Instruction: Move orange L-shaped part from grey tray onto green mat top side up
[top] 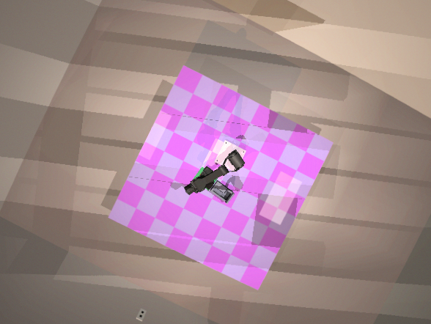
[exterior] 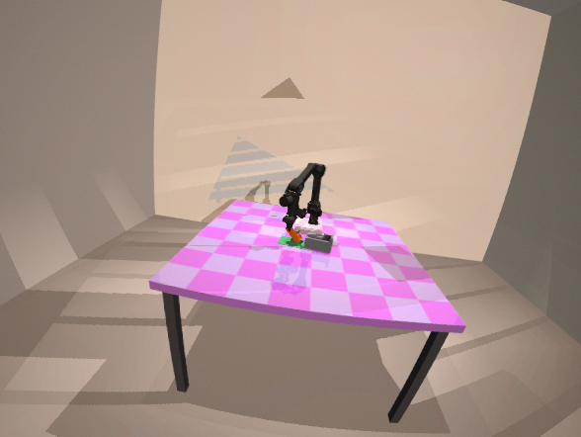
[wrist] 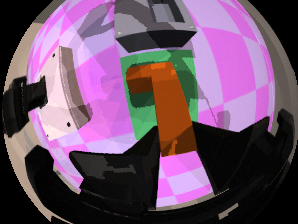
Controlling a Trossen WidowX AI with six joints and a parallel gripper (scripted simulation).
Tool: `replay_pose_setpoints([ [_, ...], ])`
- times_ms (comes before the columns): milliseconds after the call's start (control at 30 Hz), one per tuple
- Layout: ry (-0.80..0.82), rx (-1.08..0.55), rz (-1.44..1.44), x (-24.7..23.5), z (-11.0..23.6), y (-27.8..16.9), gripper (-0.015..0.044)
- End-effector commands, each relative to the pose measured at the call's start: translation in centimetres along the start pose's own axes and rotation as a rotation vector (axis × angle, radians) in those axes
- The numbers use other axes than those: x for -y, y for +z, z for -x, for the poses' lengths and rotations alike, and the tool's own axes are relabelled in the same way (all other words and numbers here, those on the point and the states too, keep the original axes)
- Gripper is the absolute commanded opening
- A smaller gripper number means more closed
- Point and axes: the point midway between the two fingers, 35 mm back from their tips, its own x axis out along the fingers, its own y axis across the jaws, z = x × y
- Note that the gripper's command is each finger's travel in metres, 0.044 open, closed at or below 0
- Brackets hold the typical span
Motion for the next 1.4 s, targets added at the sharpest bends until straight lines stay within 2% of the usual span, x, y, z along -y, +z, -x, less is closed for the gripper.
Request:
replay_pose_setpoints([
  [0, -0.001, 0.002, 0.004, 0.0, -0.1, 0.0, 0.0],
  [233, 0.0, 0.0, 0.0, 0.0, 0.0, 0.0, 0.0],
  [567, 0.0, 0.0, 0.0, 0.0, 0.2, 0.0, 0.0262],
  [733, -0.001, 0.001, 0.002, 0.4, 4.3, -0.1, 0.0394],
  [833, -0.001, 0.002, 0.004, 0.2, 8.0, 0.0, 0.04],
  [900, -0.001, 0.002, 0.004, 0.0, 8.9, 0.0, 0.04],
  [1367, -0.009, -0.003, 0.0, 0.3, 8.4, -0.1, 0.04],
])
